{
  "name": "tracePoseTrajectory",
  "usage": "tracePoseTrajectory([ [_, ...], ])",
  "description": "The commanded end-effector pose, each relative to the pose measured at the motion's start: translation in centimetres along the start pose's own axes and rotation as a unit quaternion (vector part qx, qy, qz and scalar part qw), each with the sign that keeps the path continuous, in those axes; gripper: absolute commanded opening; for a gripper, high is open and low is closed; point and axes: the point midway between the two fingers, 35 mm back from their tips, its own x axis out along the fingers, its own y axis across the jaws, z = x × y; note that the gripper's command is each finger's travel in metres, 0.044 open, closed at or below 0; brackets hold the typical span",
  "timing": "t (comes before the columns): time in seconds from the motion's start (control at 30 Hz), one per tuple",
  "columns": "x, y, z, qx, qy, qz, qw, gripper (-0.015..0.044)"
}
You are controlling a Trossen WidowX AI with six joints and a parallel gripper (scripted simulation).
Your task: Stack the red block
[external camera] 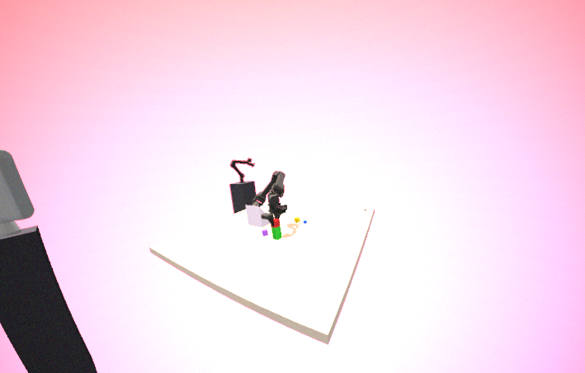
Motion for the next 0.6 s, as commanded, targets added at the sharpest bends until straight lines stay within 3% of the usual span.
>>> tracePoseTrajectory([
  [0.0,0.08,0.03,0.06,0.001,-0.002,0.002,1.000,0.0000],
  [0.27,-0.39,0.01,0.08,0.001,-0.002,0.002,1.000,0.0000],
  [0.57,-0.02,-0.02,0.02,0.000,0.000,0.000,1.000,0.0236],
])
